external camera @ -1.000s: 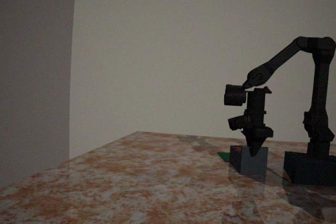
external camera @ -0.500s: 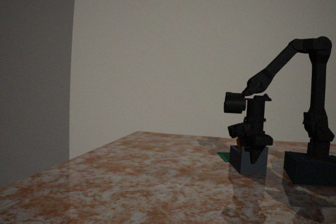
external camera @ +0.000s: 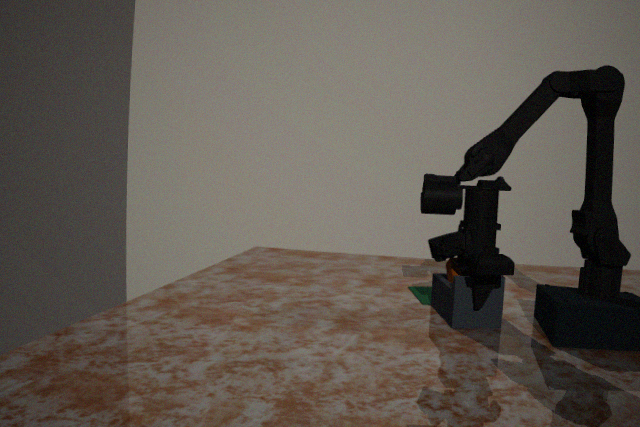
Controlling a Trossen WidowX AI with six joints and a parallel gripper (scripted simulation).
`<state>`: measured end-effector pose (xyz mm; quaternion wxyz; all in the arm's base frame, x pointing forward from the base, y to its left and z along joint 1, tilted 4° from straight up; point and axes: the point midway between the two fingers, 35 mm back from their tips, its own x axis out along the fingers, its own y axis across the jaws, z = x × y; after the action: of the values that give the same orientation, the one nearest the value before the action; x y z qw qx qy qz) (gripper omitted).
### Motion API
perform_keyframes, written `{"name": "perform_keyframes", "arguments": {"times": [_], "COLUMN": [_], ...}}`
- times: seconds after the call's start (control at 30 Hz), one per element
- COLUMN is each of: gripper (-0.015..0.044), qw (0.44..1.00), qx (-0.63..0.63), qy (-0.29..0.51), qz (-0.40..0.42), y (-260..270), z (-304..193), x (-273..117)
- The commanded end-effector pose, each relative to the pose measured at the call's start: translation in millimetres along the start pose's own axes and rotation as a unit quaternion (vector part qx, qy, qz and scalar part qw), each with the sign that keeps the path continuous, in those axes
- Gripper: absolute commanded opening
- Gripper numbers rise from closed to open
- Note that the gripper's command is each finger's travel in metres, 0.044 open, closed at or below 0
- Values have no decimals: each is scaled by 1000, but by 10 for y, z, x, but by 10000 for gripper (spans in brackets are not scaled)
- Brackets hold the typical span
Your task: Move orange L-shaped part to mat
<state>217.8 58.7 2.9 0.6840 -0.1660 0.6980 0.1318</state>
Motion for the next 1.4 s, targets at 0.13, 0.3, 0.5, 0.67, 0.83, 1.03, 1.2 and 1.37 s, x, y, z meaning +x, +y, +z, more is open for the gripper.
{"name": "perform_keyframes", "arguments": {"times": [0.13, 0.3, 0.5, 0.67, 0.83, 1.03, 1.2, 1.37], "gripper": [180, 180, 180, 180, 180, 180, 180, 180], "qw": [1000, 1000, 1000, 1000, 1000, 1000, 1000, 1000], "qx": [-1, -2, -2, -2, -2, 0, 0, 0], "qy": [1, 2, 2, 2, 2, -4, -4, -4], "qz": [-1, -2, -2, -2, -2, -2, -2, -2], "y": [59, 114, 57, -3, -3, 1, 1, 1], "z": [0, -3, 53, 3, 3, 36, 36, 36], "x": [-63, -121, -550, -1090, -1090, -1085, -1085, -1085]}}
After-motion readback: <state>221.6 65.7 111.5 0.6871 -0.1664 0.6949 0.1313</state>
